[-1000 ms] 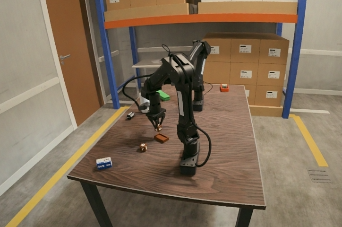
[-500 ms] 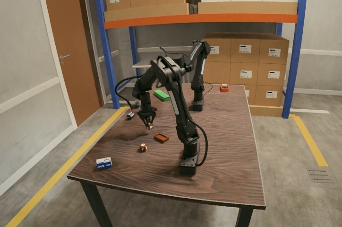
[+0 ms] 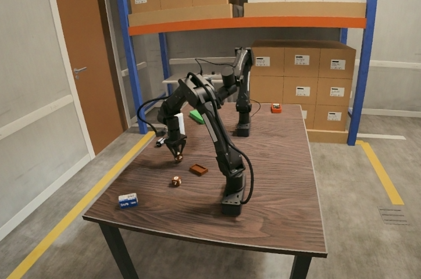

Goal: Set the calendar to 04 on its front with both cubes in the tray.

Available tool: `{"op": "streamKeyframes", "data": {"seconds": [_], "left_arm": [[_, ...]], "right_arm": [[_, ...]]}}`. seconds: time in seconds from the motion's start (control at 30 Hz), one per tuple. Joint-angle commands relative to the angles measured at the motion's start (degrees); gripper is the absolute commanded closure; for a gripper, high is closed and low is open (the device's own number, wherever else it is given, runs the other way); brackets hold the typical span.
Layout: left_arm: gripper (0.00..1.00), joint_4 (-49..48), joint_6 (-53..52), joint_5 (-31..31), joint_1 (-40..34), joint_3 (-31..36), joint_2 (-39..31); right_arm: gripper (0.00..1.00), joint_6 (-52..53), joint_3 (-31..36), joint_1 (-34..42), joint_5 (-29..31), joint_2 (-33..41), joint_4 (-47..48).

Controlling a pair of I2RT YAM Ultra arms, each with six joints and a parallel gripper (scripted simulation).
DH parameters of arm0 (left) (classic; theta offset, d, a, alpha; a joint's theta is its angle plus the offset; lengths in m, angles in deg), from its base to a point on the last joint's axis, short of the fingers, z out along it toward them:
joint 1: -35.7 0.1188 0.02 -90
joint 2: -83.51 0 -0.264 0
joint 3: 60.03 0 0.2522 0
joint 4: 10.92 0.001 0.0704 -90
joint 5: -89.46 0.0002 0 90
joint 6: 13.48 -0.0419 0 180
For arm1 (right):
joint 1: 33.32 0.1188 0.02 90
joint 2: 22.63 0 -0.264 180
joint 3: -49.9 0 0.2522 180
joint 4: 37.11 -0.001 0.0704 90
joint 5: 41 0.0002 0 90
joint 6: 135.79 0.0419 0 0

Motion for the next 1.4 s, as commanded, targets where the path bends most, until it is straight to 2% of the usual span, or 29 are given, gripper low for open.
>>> {"op": "streamKeyframes", "data": {"seconds": [0.0,0.13,0.33,0.4,0.47,0.63,0.83,0.97,1.37], "left_arm": [[0.74,0.79,-2.54,0.37,0.64,-2.27,0.14],[0.74,0.75,-14.38,0.18,0.51,-2.13,0.07],[0.74,1.01,-30.55,-0.12,0.44,-2.39,0.23],[0.74,1.15,-35.46,-0.39,0.44,-2.51,0.30],[0.74,1.15,-35.46,-0.39,0.44,-2.51,0.30],[0.74,1.43,-49.75,-0.51,0.04,-2.79,0.47],[0.74,1.82,-62.19,-0.53,0.03,-3.24,0.76],[0.74,2.13,-65.21,-0.35,0.10,-3.58,0.97],[0.74,2.98,-65.00,-0.25,0.55,-5.37,2.06]], "right_arm": [[0.00,5.19,-4.09,2.55,11.94,-1.45,-5.12],[0.00,8.19,-6.98,5.37,18.02,-3.26,-8.62],[0.00,11.21,-10.12,7.42,21.70,-5.16,-12.51],[0.00,11.84,-10.70,7.74,22.30,-5.49,-13.35],[0.00,11.84,-10.70,7.74,22.30,-5.49,-13.35],[0.00,12.35,-11.63,8.02,21.81,-5.60,-13.94],[0.00,12.42,-11.72,7.90,21.80,-5.54,-14.05],[0.00,12.44,-11.73,7.90,21.80,-5.54,-14.08],[0.00,12.45,-11.15,7.69,21.81,-5.51,-14.12]]}}
